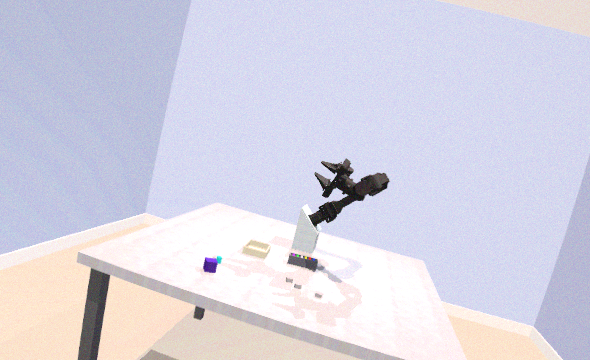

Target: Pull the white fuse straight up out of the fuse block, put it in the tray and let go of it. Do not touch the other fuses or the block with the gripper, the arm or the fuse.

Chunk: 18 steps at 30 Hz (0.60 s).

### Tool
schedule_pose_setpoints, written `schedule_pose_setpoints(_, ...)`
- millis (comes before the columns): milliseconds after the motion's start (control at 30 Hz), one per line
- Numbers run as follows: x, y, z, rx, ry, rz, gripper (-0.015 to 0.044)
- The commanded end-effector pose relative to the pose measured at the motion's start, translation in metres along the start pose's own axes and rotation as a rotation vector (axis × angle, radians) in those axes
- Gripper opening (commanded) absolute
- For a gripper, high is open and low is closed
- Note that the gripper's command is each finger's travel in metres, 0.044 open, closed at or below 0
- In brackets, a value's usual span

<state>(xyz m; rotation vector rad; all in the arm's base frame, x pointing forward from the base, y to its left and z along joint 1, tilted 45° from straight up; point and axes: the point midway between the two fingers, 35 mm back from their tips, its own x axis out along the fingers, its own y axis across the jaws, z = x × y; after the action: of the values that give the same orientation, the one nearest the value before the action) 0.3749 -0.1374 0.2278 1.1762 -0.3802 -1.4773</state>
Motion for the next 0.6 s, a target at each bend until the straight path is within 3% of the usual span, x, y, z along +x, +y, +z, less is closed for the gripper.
schedule_pose_setpoints(0,0.001,-0.002,-0.002,-0.019,0.008,-0.008,0.0288)
schedule_pose_setpoints(267,0.016,-0.101,-0.063,-0.794,0.443,-0.262,0.0078)
schedule_pose_setpoints(567,0.006,-0.167,-0.091,-1.237,0.851,-0.288,0.0065)
